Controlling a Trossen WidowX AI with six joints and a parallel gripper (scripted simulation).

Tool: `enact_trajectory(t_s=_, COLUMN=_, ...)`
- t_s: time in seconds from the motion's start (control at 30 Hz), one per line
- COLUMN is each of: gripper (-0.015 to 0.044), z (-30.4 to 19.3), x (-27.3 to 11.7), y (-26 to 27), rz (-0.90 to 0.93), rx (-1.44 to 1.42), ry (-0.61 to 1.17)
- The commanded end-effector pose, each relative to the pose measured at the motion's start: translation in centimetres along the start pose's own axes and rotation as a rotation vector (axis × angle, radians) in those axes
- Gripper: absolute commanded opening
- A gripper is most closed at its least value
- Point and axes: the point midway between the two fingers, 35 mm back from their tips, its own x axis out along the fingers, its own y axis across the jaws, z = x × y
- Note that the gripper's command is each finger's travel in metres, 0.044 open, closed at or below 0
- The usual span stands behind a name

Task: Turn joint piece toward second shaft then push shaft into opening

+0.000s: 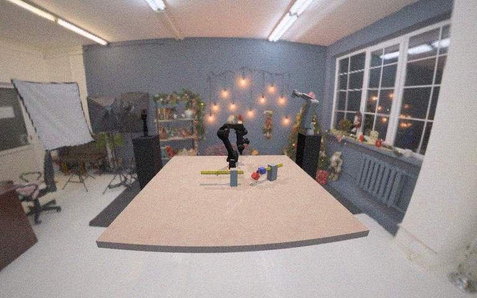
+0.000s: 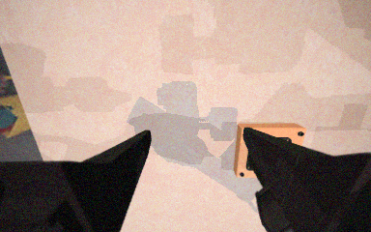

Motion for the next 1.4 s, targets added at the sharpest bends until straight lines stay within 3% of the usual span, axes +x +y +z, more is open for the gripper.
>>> enact_trajectory(t_s=0.0, gripper=0.0426, z=0.0, x=-0.1, y=0.0, rz=0.001, rx=0.006, ry=-0.001)
enact_trajectory(t_s=0.67, gripper=0.044, z=0.7, x=-9.2, y=0.3, rz=0.167, rx=0.623, ry=-0.058)
enact_trajectory(t_s=0.93, gripper=0.044, z=0.8, x=-9.8, y=0.2, rz=0.178, rx=0.671, ry=-0.06)
enact_trajectory(t_s=1.37, gripper=0.044, z=11.2, x=-9.4, y=-5.1, rz=0.035, rx=0.935, ry=-0.131)
